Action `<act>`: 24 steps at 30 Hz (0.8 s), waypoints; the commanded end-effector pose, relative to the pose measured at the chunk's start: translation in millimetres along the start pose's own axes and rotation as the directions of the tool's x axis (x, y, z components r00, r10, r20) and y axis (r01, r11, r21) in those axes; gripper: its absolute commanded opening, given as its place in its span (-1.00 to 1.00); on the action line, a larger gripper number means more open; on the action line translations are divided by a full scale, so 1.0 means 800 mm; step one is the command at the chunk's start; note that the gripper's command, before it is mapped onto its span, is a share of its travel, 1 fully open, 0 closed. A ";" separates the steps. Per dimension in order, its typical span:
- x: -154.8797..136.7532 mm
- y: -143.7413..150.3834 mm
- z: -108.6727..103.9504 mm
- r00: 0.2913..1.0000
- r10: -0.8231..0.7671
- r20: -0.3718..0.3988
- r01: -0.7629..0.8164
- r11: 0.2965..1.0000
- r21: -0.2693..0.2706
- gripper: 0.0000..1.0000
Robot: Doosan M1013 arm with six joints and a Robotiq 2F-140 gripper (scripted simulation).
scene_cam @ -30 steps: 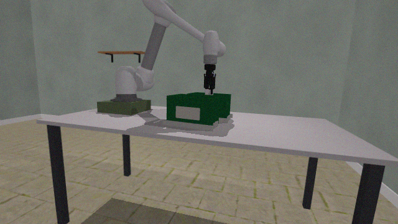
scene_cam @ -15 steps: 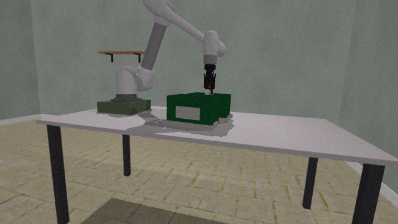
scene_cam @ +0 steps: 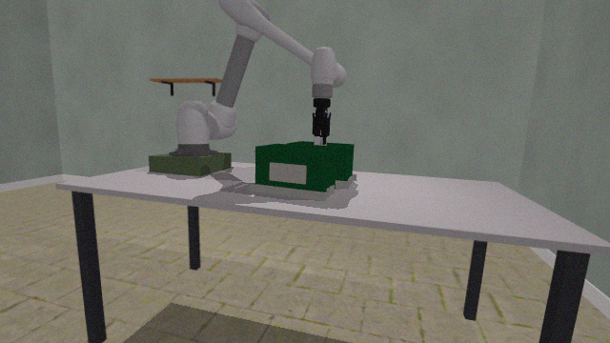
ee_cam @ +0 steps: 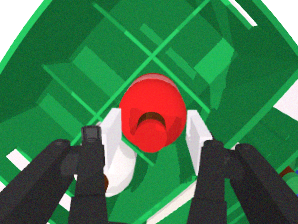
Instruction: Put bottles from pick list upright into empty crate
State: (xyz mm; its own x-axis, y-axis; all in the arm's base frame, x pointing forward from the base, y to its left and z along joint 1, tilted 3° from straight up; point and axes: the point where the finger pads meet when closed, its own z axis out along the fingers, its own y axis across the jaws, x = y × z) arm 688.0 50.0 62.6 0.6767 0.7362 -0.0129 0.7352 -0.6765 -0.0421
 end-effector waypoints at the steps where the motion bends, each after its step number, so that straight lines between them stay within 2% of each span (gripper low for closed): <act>1: 0.002 -0.004 0.005 1.000 0.001 -0.001 -0.001 1.000 0.005 -0.24; 24: 0.002 -0.004 0.005 1.000 0.001 -0.001 -0.001 1.000 0.005 -0.24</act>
State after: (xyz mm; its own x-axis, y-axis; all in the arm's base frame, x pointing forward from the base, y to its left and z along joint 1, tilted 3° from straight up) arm 688.0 50.1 62.6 0.6767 0.7362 -0.0130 0.7352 -0.6765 -0.0422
